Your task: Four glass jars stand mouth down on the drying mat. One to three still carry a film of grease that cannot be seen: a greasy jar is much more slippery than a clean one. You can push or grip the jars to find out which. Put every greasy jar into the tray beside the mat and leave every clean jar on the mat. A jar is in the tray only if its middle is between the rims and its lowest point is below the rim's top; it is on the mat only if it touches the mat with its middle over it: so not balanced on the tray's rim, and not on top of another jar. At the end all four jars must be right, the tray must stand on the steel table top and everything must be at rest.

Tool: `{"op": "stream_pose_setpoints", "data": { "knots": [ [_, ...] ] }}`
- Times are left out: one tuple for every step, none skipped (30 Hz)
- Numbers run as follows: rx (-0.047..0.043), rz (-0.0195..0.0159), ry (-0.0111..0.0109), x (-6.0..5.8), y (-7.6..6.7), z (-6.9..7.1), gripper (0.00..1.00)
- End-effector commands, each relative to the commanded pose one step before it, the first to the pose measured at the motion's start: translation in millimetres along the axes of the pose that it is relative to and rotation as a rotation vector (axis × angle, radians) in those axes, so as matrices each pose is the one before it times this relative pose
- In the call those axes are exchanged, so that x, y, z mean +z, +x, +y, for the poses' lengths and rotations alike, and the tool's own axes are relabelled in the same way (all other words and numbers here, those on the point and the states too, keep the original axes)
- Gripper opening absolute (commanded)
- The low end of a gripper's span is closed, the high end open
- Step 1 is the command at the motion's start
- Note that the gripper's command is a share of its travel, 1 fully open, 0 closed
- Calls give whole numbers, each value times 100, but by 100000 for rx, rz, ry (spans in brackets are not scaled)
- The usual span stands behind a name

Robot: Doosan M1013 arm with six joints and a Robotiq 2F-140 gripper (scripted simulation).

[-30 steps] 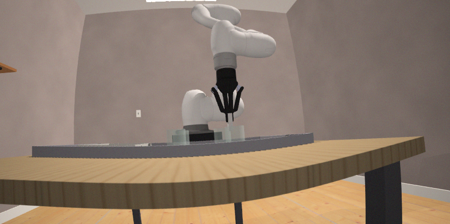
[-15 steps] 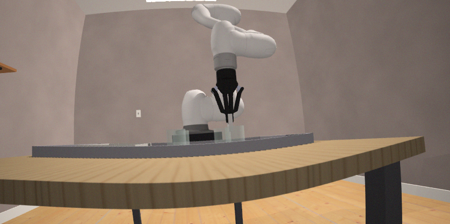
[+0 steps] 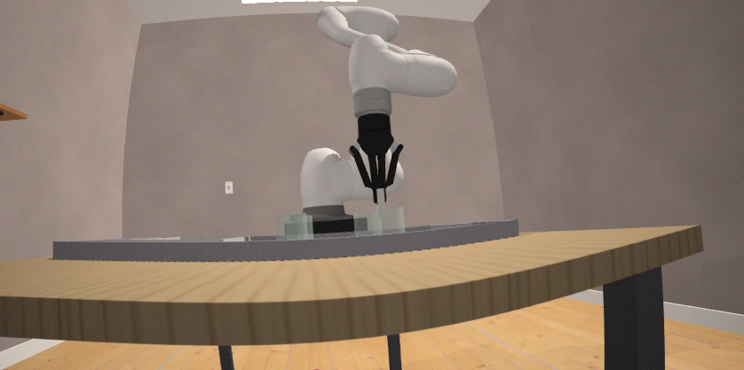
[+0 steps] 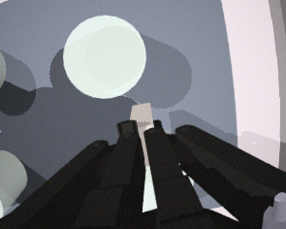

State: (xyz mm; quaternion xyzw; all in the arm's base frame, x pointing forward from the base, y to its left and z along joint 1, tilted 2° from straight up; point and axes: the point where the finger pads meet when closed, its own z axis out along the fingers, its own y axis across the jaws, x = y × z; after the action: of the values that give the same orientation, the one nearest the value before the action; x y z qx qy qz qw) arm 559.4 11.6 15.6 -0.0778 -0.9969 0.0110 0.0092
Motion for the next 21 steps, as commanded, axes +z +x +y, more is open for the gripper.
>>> {"op": "stream_pose_setpoints", "data": {
  "knots": [
    [629, -314, 88, 24, -273, -11, 0],
    [0, 0, 0, 0, 0, 0, 0],
    [0, 0, 0, 0, 0, 0, 0],
    [0, 0, 0, 0, -13, 0, 0],
    [0, 0, 0, 0, -13, 0, 0],
    [0, 0, 0, 0, -13, 0, 0],
    [0, 0, 0, 0, -13, 0, 0],
    [0, 0, 0, 0, -13, 0, 0],
    [0, 0, 0, 0, -13, 0, 0],
    [0, 0, 0, 0, -13, 0, 0],
    [0, 0, 0, 0, -13, 0, 0],
    [0, 0, 0, 0, -13, 0, 0],
    [0, 0, 0, 0, -13, 0, 0],
    [0, 0, 0, 0, -13, 0, 0],
    [0, 0, 0, 0, -13, 0, 0],
    [0, 0, 0, 0, -13, 0, 0],
    [0, 0, 0, 0, -13, 0, 0],
    [0, 0, 0, 0, -13, 0, 0],
    [0, 0, 0, 0, 0, 0, 0],
    [0, 0, 0, 0, 0, 0, 0],
    [0, 0, 0, 0, -13, 0, 0]
  ]
}}
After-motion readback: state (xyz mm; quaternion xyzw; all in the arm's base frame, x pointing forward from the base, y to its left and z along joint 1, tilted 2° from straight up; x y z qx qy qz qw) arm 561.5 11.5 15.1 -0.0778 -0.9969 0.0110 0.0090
